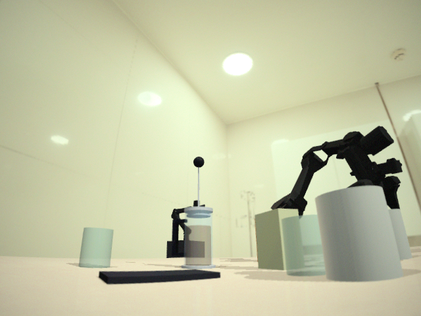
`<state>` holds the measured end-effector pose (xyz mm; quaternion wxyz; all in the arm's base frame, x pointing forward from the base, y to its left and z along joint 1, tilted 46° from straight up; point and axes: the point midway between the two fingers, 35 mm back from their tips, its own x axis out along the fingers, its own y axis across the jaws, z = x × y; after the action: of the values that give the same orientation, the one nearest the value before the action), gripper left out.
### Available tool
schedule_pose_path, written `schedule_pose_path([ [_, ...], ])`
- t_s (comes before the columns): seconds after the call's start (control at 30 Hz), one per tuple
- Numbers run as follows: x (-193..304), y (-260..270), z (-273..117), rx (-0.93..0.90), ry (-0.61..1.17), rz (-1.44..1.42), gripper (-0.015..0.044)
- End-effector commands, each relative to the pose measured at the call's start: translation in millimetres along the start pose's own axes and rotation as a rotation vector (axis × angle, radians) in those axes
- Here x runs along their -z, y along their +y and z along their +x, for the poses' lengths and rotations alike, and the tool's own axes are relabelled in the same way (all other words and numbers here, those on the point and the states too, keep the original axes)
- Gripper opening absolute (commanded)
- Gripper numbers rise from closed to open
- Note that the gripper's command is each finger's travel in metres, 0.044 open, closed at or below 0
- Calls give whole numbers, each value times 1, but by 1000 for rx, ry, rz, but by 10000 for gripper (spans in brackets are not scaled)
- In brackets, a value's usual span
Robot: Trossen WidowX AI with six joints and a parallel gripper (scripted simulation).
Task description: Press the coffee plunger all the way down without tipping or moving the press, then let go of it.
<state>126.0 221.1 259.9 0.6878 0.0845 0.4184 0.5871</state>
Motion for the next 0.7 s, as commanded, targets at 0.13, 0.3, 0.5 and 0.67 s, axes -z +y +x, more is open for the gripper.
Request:
schedule_pose_path([
  [0.13, -34, -108, -37, 229, -162, 199, 440],
  [0.3, -35, -176, -82, 359, -276, 323, 440],
  [0.5, -13, -249, -152, 506, -425, 481, 440],
  [0.67, 30, -295, -216, 626, -548, 605, 440],
])
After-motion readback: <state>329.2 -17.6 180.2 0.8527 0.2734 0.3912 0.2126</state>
